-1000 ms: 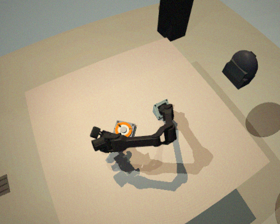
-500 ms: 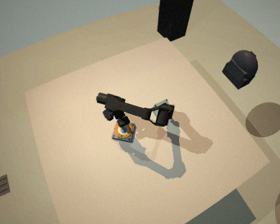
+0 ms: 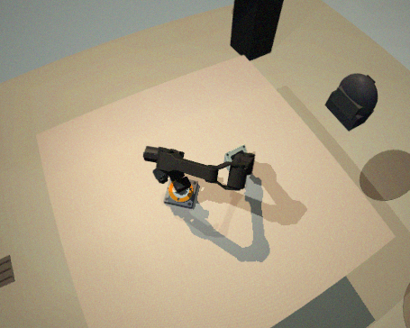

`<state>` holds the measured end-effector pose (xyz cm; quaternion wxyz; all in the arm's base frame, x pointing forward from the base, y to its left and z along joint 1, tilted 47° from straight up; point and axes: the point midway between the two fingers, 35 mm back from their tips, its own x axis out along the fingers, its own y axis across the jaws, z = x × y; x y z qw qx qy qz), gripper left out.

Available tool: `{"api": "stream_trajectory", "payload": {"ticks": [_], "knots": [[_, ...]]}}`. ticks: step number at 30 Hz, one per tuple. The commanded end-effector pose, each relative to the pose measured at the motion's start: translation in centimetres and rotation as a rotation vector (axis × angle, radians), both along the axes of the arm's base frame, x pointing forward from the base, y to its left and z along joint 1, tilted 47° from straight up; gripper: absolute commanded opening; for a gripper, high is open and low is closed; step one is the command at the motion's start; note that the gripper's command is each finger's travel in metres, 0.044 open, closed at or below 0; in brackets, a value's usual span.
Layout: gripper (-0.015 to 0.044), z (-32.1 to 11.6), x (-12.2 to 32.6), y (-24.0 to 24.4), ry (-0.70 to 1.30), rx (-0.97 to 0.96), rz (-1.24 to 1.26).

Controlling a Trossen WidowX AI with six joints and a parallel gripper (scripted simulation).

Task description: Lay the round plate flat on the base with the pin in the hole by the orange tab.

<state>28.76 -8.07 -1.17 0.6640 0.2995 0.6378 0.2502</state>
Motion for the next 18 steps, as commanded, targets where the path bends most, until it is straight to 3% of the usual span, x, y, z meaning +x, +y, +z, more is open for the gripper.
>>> {"api": "stream_trajectory", "payload": {"ticks": [1, 18], "knots": [[0.0, -0.2, 0.0, 0.1, 0.003, 0.004, -0.01], [0.0, 0.0, 2.1, 0.1, 0.002, 0.004, -0.01]]}}
